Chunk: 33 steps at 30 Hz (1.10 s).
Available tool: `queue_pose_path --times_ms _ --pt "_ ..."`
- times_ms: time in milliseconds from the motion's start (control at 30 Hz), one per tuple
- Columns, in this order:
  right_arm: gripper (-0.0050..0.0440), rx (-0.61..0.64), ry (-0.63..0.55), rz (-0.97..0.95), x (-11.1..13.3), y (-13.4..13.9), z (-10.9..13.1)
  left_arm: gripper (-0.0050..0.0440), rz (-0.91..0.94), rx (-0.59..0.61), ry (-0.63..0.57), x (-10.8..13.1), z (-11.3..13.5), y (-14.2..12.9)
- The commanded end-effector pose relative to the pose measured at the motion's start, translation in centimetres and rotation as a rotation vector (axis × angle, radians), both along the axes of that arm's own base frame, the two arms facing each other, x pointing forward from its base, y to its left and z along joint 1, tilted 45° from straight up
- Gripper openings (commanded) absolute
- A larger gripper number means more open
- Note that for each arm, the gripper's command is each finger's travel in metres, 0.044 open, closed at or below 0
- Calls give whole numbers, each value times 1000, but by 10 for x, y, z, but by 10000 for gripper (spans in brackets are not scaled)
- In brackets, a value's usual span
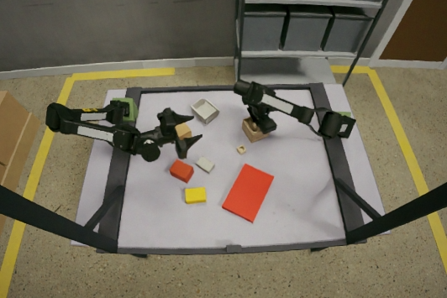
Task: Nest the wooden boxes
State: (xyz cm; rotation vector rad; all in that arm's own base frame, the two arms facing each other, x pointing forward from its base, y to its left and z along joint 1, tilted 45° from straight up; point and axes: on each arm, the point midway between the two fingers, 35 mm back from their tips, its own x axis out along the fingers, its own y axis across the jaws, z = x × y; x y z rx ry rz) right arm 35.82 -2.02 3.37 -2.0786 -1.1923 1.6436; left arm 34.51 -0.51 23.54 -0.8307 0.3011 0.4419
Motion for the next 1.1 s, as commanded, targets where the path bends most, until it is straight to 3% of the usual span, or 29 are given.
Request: queue_pose_path --times_ms 0,1067 --pt "188 1 -5 0 0 5 0 400 1 -6 -19 -1 6 0" --pt "188 2 0 2 1 22 -20 400 1 -6 -19 -1 6 0"
